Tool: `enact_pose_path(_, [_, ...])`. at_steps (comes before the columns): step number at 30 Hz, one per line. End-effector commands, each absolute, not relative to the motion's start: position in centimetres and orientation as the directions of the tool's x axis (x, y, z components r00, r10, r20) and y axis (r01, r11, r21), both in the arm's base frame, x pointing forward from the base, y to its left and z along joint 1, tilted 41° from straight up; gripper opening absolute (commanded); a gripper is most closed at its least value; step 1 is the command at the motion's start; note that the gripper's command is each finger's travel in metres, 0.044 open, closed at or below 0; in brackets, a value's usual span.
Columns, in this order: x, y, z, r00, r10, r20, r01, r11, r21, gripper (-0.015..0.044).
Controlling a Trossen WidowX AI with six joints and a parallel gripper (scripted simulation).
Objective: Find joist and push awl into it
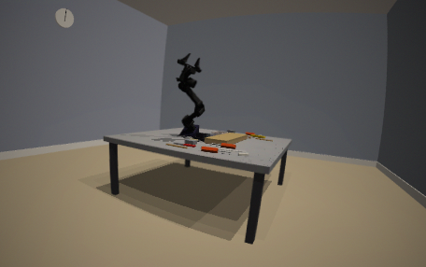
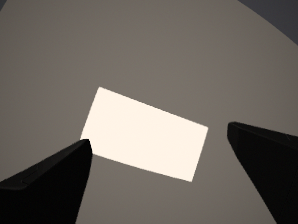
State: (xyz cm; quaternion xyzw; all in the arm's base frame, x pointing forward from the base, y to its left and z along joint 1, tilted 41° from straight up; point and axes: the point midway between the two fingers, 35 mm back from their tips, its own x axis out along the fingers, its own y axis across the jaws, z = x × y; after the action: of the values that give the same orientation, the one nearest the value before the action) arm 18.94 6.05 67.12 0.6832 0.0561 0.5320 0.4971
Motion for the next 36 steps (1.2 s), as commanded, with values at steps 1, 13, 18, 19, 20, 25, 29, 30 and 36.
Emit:
enact_pose_path(1, [18.8, 6.0, 67.2, 0.427, 0.604, 0.673, -0.460, -0.496, 0.736, 0.0426])
enact_pose_path(13, [7.1, 7.6, 66.8, 0.362, 0.607, 0.707, -0.853, -0.091, 0.515, 0.0440])
enact_pose_path(18, [4.7, 11.5, 64.4, 0.388, 0.654, 0.649, -0.906, 0.143, 0.398, 0.0440])
enact_pose_path(19, [4.5, 12.3, 63.8, 0.399, 0.664, 0.633, -0.908, 0.190, 0.374, 0.0440])
enact_pose_path(20, [4.4, 13.2, 63.1, 0.412, 0.672, 0.615, -0.907, 0.237, 0.350, 0.0440])
enact_pose_path(25, [5.2, 16.7, 60.3, 0.487, 0.682, 0.546, -0.873, 0.400, 0.278, 0.0440])
enact_pose_path(29, [7.2, 19.6, 56.7, 0.579, 0.687, 0.440, -0.807, 0.560, 0.187, 0.0440])
enact_pose_path(30, [7.9, 20.1, 55.7, 0.605, 0.682, 0.411, -0.785, 0.597, 0.164, 0.0440])
enact_pose_path(36, [13.3, 21.4, 50.0, 0.770, 0.592, 0.239, -0.617, 0.786, 0.042, 0.0440])
